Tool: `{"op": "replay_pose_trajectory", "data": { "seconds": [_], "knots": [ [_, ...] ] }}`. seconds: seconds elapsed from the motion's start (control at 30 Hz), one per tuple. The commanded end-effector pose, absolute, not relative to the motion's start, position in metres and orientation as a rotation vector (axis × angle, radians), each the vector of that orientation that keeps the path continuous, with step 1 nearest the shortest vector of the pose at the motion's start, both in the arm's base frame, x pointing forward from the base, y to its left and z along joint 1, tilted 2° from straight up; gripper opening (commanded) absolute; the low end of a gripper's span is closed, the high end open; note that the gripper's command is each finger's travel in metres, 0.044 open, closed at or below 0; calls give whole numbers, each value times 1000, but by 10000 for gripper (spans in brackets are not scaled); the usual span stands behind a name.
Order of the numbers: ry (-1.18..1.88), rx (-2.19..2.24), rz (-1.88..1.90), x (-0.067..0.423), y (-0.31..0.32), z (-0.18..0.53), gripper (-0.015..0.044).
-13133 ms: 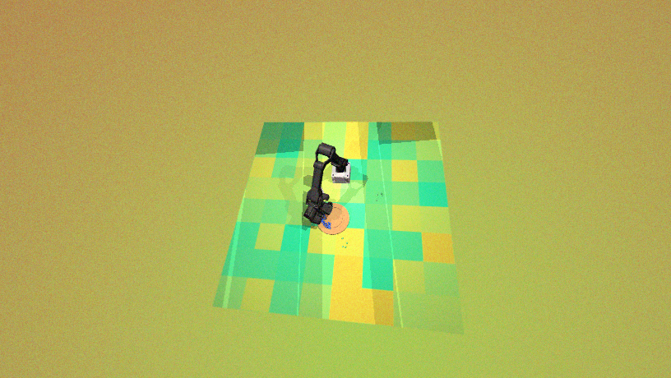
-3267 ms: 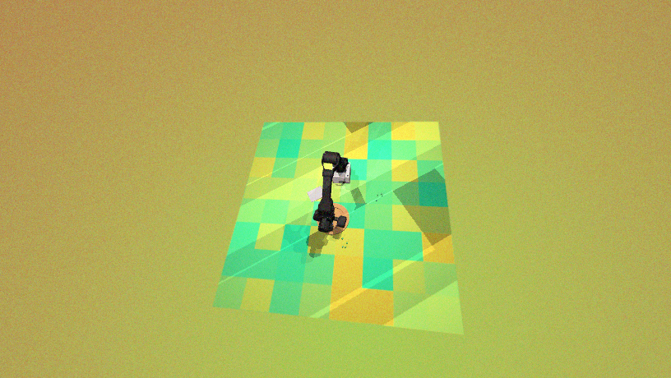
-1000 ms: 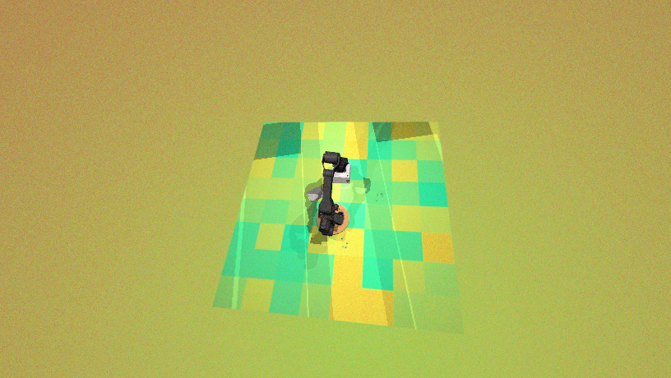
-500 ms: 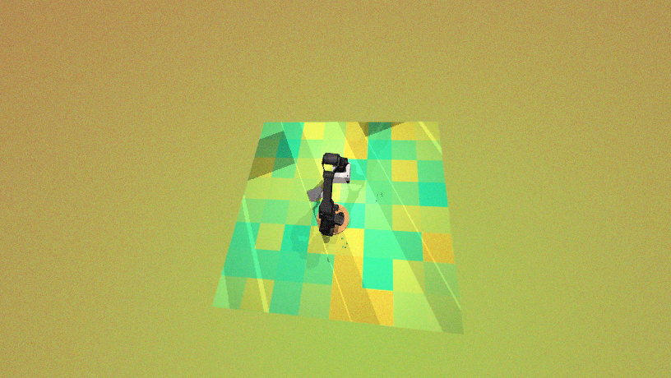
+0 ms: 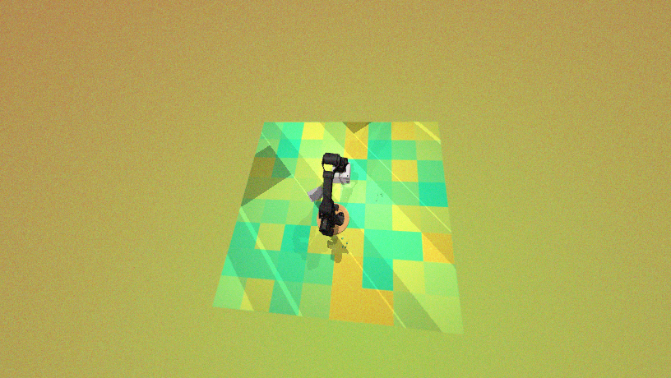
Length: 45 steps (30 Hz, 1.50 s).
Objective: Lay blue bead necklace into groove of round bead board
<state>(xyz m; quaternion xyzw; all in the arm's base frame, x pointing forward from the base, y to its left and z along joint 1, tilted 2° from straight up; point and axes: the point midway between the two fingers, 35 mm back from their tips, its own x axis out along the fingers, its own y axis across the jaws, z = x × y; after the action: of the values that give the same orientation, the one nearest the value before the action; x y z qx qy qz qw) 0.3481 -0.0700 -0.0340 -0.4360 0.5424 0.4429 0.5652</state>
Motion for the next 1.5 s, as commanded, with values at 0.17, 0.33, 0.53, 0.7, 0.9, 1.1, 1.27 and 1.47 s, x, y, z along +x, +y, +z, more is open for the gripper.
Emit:
{"op": "replay_pose_trajectory", "data": {
  "seconds": [0.17,0.33,0.53,0.7,0.9,1.1,1.27,1.47],
  "knots": [
    [1275,-1026,1041,348,-70,-34,0],
    [1275,-1026,1041,348,-70,-34,0],
    [1271,-1028,1046,348,-70,-28,0],
    [1271,-1028,1046,348,-69,-28,0],
    [1270,-1027,1046,358,-55,-27,0],
    [1268,-1027,1046,368,-38,-26,0],
    [1268,-1026,1047,369,-36,-26,0],
    [1268,-1026,1047,369,-36,-28,0]
  ]
}}
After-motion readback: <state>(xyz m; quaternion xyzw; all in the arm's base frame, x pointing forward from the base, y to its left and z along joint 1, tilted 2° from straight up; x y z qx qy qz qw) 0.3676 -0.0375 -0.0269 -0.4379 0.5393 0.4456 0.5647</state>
